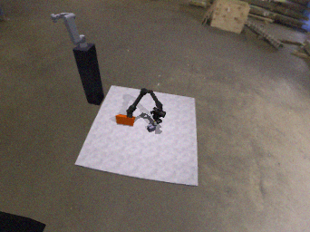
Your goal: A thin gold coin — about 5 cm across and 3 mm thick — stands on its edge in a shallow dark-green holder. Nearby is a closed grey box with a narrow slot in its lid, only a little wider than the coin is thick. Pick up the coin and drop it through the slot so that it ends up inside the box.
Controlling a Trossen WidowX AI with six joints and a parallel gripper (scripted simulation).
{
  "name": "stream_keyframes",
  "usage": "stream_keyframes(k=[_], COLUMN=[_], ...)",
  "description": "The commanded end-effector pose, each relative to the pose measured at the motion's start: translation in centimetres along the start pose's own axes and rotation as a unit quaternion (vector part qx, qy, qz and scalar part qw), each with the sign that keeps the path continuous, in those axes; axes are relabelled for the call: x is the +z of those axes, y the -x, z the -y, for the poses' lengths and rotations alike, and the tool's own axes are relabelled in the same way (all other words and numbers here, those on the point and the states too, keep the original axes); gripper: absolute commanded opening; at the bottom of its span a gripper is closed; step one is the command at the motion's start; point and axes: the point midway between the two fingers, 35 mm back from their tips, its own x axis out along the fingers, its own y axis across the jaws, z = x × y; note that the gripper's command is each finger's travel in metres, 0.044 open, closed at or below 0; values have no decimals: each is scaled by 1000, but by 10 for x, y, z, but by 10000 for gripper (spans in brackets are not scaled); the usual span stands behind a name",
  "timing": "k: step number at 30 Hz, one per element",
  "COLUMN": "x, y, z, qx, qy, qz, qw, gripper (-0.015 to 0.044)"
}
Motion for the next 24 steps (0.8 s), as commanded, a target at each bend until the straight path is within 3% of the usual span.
stream_keyframes(k=[1, 24], x=[-9, -58], y=[-1, -2], z=[4, 19], qx=[0, 2], qy=[0, 1], qz=[-3, -2], qw=[1000, 1000], gripper=[0, 4])
